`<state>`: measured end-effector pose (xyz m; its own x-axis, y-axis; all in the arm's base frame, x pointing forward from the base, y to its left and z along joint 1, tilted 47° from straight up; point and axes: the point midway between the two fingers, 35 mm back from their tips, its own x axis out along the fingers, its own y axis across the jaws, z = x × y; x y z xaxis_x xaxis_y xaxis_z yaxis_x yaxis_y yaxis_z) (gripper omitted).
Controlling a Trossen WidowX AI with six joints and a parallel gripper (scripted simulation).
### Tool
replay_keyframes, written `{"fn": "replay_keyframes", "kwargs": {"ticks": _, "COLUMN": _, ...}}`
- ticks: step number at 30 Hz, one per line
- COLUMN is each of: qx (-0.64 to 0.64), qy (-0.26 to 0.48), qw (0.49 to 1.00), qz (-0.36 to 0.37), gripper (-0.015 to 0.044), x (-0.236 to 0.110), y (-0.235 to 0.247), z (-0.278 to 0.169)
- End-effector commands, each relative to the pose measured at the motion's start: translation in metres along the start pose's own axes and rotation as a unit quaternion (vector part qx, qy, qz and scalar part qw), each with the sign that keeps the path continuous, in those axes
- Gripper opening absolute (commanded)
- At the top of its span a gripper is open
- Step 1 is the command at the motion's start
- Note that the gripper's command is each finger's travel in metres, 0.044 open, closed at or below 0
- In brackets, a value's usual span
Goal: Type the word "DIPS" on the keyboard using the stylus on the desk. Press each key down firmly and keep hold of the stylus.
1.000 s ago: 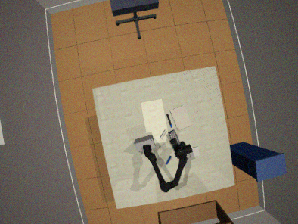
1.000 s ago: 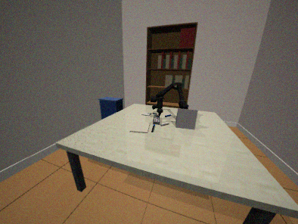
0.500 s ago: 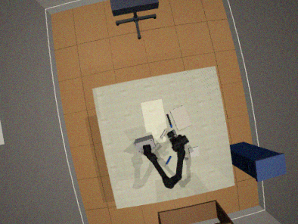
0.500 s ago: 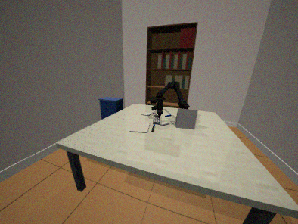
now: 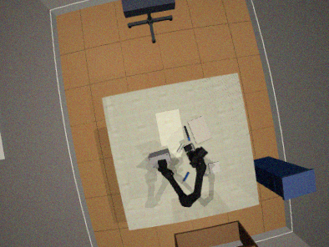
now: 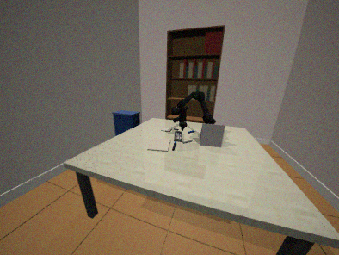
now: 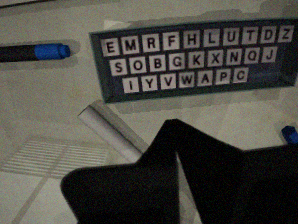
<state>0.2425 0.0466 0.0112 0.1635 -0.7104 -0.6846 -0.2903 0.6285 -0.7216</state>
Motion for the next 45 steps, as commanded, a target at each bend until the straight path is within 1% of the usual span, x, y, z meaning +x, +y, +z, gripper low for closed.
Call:
{"fn": "replay_keyframes", "kwargs": {"ticks": 1, "qx": 0.009, "qy": -0.007, "qw": 1.0, "qz": 0.004, "gripper": 0.0, "x": -0.021, "y": -0.003, "z": 0.002}}
{"fn": "replay_keyframes", "kwargs": {"ticks": 5, "qx": 0.002, "qy": -0.01, "qw": 1.0, "qz": 0.001, "gripper": 0.0, "x": -0.014, "y": 0.0, "z": 0.003}}
{"fn": "replay_keyframes", "kwargs": {"ticks": 8, "qx": 0.002, "qy": -0.01, "qw": 1.0, "qz": 0.001, "gripper": 0.0, "x": -0.015, "y": 0.0, "z": 0.004}}
{"fn": "replay_keyframes", "kwargs": {"ticks": 12, "qx": 0.007, "qy": -0.012, "qw": 1.0, "qz": 0.002, "gripper": 0.0105, "x": -0.016, "y": -0.001, "z": 0.004}}
{"fn": "replay_keyframes", "kwargs": {"ticks": 16, "qx": 0.007, "qy": -0.012, "qw": 1.0, "qz": 0.002, "gripper": 0.0, "x": -0.016, "y": -0.001, "z": 0.004}}
{"fn": "replay_keyframes", "kwargs": {"ticks": 25, "qx": 0.007, "qy": -0.012, "qw": 1.0, "qz": 0.002, "gripper": 0.0, "x": -0.016, "y": -0.001, "z": 0.004}}
{"fn": "replay_keyframes", "kwargs": {"ticks": 28, "qx": 0.016, "qy": -0.011, "qw": 1.0, "qz": 0.001, "gripper": 0.0079, "x": -0.016, "y": -0.002, "z": 0.004}}
{"fn": "replay_keyframes", "kwargs": {"ticks": 29, "qx": 0.043, "qy": -0.007, "qw": 0.999, "qz": -0.003, "gripper": 0.0105, "x": -0.014, "y": -0.007, "z": 0.003}}
{"fn": "replay_keyframes", "kwargs": {"ticks": 31, "qx": 0.144, "qy": 0.004, "qw": 0.989, "qz": -0.019, "gripper": 0.015, "x": -0.009, "y": -0.026, "z": -0.001}}
{"fn": "replay_keyframes", "kwargs": {"ticks": 34, "qx": 0.306, "qy": 0.016, "qw": 0.951, "qz": -0.05, "gripper": 0.015, "x": -0.002, "y": -0.055, "z": -0.01}}
{"fn": "replay_keyframes", "kwargs": {"ticks": 36, "qx": 0.408, "qy": 0.02, "qw": 0.91, "qz": -0.073, "gripper": 0.015, "x": 0.003, "y": -0.074, "z": -0.017}}
{"fn": "replay_keyframes", "kwargs": {"ticks": 38, "qx": 0.504, "qy": 0.02, "qw": 0.858, "qz": -0.096, "gripper": 0.015, "x": 0.007, "y": -0.093, "z": -0.025}}
{"fn": "replay_keyframes", "kwargs": {"ticks": 41, "qx": 0.633, "qy": 0.012, "qw": 0.763, "qz": -0.133, "gripper": 0.015, "x": 0.012, "y": -0.12, "z": -0.04}}
{"fn": "replay_keyframes", "kwargs": {"ticks": 45, "qx": 0.774, "qy": -0.013, "qw": 0.607, "qz": -0.18, "gripper": 0.015, "x": 0.017, "y": -0.154, "z": -0.063}}
